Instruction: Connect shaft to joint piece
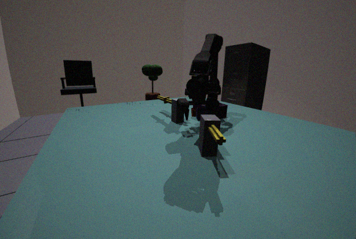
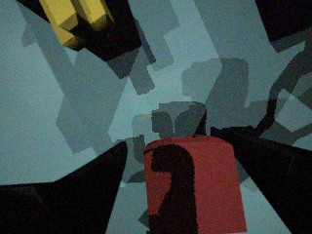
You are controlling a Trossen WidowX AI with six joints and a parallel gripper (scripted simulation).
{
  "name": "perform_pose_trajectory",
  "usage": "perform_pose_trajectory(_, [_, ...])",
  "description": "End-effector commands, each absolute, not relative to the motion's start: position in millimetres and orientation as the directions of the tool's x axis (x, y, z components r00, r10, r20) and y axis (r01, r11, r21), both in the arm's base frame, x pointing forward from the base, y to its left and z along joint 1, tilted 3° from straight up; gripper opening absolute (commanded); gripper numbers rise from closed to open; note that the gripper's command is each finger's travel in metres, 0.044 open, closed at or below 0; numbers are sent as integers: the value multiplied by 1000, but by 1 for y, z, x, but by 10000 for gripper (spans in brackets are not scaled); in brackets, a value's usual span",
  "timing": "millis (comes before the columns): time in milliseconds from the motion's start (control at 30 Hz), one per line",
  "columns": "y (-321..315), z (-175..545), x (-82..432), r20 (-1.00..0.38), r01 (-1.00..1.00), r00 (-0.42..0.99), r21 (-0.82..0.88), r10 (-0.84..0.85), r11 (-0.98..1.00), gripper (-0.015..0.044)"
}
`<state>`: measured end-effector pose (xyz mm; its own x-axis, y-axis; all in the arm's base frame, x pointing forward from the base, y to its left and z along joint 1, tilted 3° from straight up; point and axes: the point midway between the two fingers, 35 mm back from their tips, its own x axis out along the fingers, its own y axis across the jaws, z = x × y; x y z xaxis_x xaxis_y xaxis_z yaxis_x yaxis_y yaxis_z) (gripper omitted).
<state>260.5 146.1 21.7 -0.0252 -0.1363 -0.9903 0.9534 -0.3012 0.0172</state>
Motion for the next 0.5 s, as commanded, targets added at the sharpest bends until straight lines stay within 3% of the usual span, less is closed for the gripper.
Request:
perform_pose_trajectory(0, [146,22,261,-991,953,-24,16,-131,-302,440])
perform_pose_trajectory(467, [140,49,259,-954,952,110,20,279,-307,440])
